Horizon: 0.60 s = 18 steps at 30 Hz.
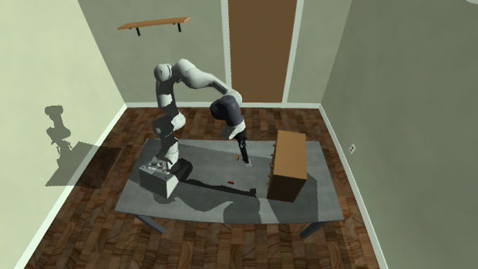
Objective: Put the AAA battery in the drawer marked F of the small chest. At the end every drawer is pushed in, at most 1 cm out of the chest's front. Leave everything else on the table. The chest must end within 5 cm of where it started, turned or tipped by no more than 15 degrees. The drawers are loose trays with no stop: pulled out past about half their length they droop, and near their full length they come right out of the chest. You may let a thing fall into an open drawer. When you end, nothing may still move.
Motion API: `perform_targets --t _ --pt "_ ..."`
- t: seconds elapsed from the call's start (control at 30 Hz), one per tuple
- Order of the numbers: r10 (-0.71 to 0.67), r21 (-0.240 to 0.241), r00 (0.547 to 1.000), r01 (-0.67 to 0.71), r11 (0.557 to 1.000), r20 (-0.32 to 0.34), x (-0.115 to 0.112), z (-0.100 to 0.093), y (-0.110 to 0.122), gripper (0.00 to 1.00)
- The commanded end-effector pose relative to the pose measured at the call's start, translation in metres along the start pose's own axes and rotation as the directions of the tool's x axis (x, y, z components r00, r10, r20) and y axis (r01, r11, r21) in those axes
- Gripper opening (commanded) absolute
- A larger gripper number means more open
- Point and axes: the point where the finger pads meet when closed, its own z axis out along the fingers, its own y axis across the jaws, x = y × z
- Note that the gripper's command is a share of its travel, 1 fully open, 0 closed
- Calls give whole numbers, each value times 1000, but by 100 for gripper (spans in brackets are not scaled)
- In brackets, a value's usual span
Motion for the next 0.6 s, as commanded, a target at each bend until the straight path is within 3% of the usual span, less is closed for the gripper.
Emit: perform_targets --t 0.0,0.07,0.1,0.2,0.57 --pt "188 -53 964 -201 978 -189 19 8 17 100" --pt "188 -53 964 -201 978 -189 19 8 17 100" --pt "226 -61 945 -246 967 -236 19 8 17 100" --pt "272 -65 919 -302 951 -285 19 8 17 100" --pt "274 -65 918 -304 950 -286 19 8 17 100"
